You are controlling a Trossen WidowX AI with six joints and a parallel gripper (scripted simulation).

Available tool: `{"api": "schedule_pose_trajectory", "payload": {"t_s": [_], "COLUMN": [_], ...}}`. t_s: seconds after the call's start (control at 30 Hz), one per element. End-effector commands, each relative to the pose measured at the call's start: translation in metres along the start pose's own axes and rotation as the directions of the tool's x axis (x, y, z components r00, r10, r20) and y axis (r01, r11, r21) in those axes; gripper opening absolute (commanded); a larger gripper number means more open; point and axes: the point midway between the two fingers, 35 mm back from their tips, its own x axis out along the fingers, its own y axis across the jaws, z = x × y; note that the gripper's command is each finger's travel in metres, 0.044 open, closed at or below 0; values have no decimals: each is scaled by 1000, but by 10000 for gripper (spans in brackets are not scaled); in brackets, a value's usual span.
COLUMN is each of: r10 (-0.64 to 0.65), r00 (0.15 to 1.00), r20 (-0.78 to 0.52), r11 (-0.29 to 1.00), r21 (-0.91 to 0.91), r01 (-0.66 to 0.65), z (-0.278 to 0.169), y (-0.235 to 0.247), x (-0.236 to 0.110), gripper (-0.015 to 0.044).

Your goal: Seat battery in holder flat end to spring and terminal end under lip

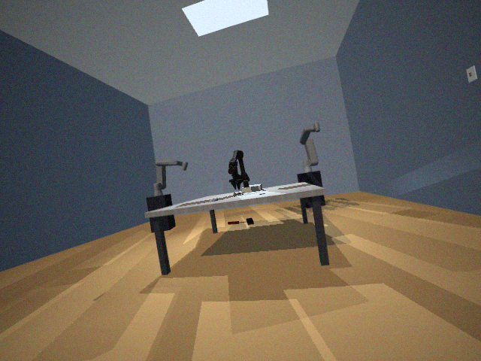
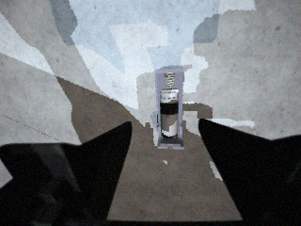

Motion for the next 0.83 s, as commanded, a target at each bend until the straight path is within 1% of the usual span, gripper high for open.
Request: {"api": "schedule_pose_trajectory", "payload": {"t_s": [0.0, 0.03, 0.07, 0.8], "r10": [-23, -24, -24, -24], "r00": [999, 999, 999, 999], "r20": [-26, -26, -26, -26], "r11": [1000, 1000, 1000, 1000], "r21": [1, 1, 1, 1], "r01": [24, 24, 24, 24], "z": [-1, -1, -1, 0], "y": [1, 1, 2, 2], "x": [-39, -40, -40, -40], "gripper": [408, 435, 440, 440]}}
